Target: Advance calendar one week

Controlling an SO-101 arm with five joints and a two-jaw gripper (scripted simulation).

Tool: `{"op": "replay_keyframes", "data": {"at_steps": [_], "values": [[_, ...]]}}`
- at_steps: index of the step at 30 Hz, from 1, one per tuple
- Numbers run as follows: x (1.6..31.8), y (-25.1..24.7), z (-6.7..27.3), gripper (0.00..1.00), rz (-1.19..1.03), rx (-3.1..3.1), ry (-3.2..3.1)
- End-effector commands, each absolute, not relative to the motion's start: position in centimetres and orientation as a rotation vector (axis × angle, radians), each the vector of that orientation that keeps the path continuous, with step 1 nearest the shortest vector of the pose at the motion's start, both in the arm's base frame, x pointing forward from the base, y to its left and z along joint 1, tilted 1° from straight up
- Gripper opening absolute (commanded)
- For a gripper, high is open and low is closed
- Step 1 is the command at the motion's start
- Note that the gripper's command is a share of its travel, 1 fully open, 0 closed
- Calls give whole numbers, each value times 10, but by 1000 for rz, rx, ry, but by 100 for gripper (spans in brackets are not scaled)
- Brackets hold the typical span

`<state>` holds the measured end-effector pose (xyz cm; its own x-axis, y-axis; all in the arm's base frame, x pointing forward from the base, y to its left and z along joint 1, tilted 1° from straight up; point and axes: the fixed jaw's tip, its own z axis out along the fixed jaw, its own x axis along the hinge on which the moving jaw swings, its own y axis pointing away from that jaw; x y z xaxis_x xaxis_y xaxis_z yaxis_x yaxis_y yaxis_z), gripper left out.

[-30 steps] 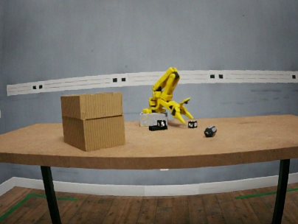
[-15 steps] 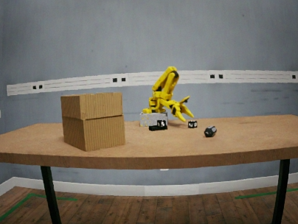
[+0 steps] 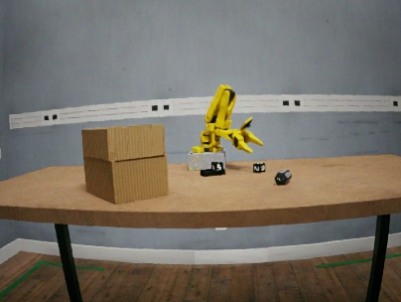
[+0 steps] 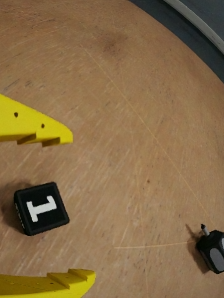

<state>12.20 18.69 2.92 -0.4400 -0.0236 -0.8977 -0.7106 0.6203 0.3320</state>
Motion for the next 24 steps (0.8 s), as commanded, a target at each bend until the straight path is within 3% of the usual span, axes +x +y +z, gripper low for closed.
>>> {"op": "replay_keyframes", "data": {"at_steps": [1, 5, 24], "values": [[123, 186, 76, 35, 1035, -456, 1721], [124, 186, 87, 35, 1064, -430, 1683], [133, 202, 72, 35, 1001, -485, 1768]]}}
